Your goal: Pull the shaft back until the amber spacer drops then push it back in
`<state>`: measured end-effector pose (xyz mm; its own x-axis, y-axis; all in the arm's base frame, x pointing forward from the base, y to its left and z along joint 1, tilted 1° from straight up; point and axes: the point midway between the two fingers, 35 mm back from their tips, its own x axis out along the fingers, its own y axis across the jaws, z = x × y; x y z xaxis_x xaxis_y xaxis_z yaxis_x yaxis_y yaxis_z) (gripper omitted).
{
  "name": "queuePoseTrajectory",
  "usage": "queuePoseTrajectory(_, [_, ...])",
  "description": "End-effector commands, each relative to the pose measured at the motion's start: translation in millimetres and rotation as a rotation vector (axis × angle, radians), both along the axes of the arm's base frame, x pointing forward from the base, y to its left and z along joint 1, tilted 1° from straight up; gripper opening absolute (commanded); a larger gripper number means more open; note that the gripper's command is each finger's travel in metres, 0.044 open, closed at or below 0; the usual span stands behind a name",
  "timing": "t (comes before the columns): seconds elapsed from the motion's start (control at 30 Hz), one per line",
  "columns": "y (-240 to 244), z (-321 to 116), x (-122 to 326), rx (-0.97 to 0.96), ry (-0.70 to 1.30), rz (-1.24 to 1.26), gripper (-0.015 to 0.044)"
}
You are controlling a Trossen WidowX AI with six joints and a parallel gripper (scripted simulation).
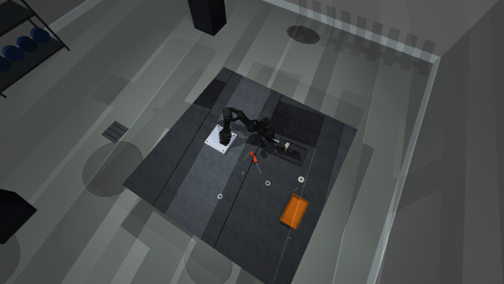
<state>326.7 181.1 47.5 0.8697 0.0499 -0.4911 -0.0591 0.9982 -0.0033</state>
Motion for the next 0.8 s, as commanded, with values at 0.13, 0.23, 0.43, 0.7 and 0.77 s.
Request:
queuePoseTrajectory(0.13, [0.3, 0.7, 4.1, 0.000, -0.001, 0.001, 0.0000])
queuePoseTrajectory(0.23, [0.3, 0.8, 5.2, 0.000, -0.001, 0.001, 0.0000])
queuePoseTrajectory(0.43, [0.4, 0.9, 7.4, 0.000, -0.001, 0.001, 0.0000])
queuePoseTrajectory(0.7, [0.6, 1.0, 10.4, 0.000, -0.002, 0.001, 0.0000])
queuePoseTrajectory(0.77, [0.6, 1.0, 11.1, 0.000, -0.002, 0.001, 0.0000])
